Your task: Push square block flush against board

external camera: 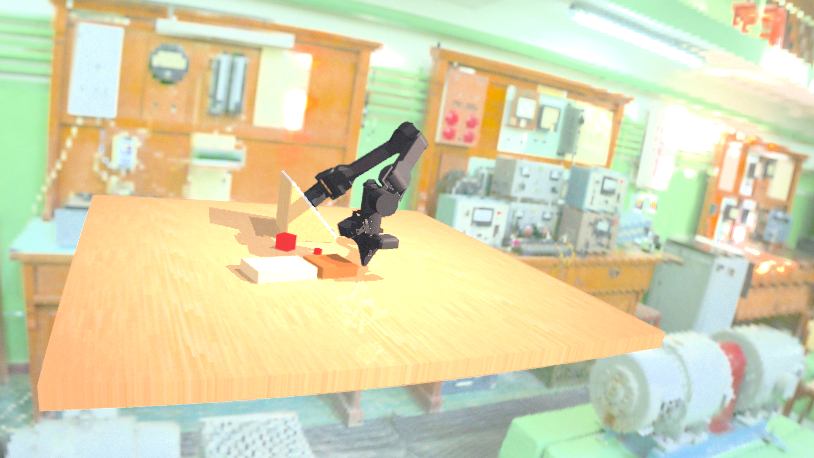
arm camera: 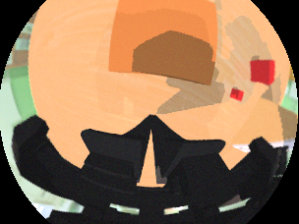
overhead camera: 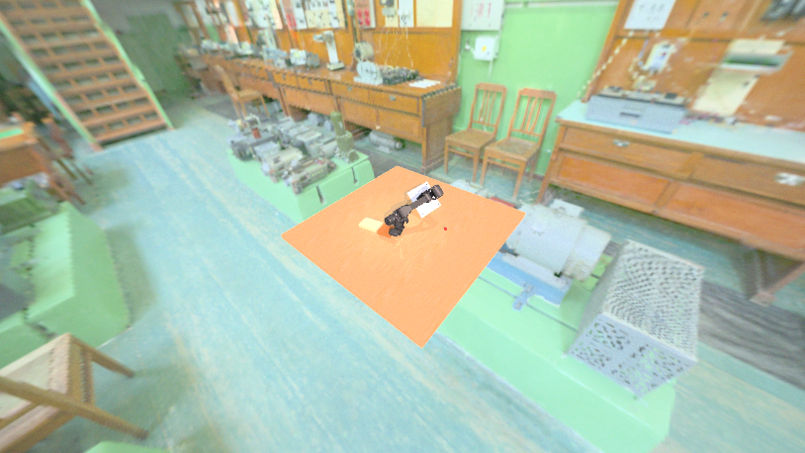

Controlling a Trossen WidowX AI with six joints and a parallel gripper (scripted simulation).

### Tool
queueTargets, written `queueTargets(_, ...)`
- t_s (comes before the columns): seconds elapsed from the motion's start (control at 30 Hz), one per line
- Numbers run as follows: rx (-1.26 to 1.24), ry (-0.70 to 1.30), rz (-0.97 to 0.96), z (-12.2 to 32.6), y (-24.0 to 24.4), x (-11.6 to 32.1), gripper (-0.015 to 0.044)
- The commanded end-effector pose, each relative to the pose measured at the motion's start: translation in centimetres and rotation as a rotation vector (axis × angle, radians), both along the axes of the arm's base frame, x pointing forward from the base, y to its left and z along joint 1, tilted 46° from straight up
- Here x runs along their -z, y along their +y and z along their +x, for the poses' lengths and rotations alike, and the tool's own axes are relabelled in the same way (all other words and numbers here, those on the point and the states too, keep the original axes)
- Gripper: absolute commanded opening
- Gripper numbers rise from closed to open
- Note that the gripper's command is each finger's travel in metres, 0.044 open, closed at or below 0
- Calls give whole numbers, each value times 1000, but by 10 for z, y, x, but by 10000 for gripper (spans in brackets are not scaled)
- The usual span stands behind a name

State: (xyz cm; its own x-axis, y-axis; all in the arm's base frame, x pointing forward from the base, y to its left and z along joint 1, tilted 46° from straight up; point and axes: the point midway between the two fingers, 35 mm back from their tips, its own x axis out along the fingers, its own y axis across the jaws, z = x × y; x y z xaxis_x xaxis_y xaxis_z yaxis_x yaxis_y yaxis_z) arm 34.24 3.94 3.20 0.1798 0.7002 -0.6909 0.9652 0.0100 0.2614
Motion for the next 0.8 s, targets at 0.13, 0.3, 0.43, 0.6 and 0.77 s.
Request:
queueTargets(0.13, 2, 11, -2, -9, -38, -36, 0)
queueTargets(0.3, 2, 11, -2, -9, -38, -36, 0)
queueTargets(0.43, 2, 10, -2, -8, -55, -20, 0)
queueTargets(0.6, 2, 11, -2, -7, -54, -16, 0)
queueTargets(0.77, 4, 11, 0, 2, -17, 19, 0)
